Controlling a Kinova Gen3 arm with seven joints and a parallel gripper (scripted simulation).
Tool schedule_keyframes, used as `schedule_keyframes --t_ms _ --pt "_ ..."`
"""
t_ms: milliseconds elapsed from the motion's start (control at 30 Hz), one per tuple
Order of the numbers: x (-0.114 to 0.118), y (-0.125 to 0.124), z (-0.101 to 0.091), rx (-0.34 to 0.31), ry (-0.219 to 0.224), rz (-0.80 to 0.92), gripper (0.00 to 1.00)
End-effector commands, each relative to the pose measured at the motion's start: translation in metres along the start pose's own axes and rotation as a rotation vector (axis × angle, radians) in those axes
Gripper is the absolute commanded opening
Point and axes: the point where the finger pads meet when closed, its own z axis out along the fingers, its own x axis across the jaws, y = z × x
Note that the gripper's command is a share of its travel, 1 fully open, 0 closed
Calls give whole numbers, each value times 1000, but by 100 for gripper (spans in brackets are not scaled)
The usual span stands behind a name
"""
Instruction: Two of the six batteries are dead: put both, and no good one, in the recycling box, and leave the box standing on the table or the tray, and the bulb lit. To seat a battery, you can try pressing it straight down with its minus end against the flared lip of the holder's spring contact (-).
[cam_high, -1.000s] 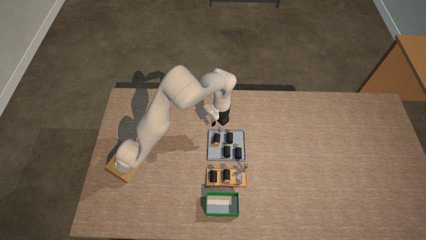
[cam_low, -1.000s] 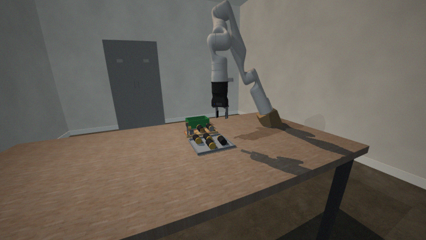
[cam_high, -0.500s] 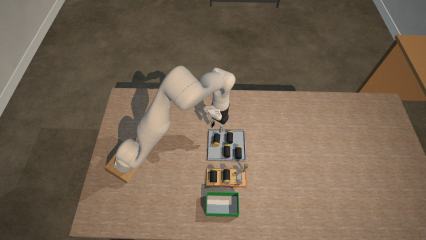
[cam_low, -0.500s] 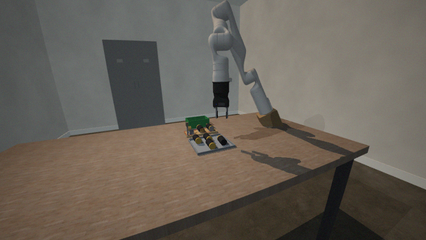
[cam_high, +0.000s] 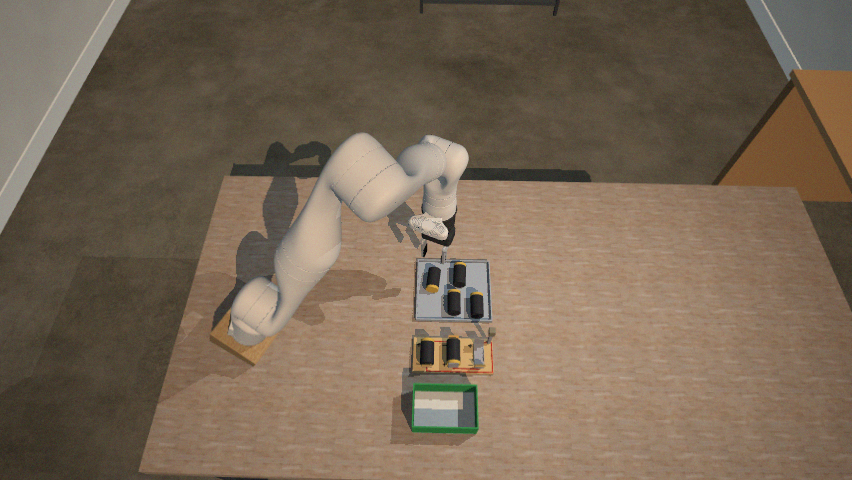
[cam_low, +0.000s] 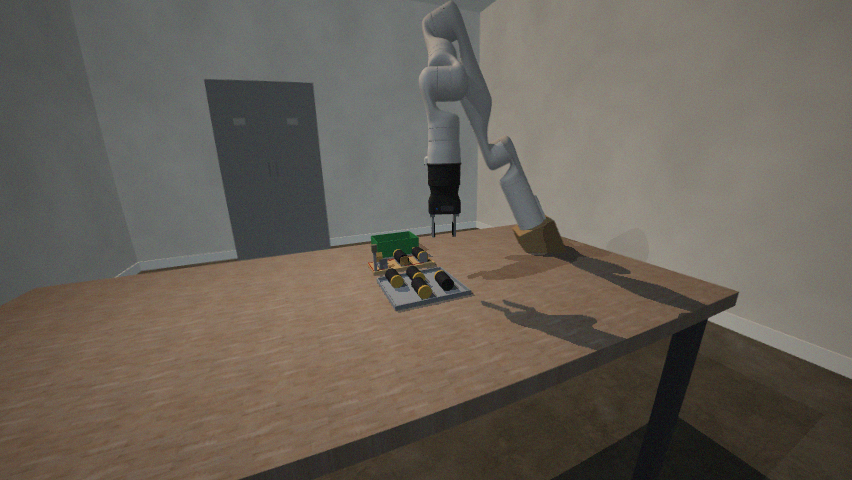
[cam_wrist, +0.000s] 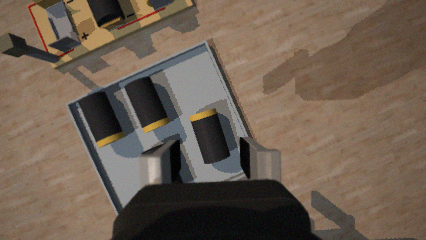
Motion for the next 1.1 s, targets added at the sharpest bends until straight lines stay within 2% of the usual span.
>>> schedule_keyframes --t_ms 0,500,1067 --pt "0 0 0 -1 0 -3 90" --pt "0 0 0 -1 0 -150 90" --pt "0 0 0 -1 0 -233 90"
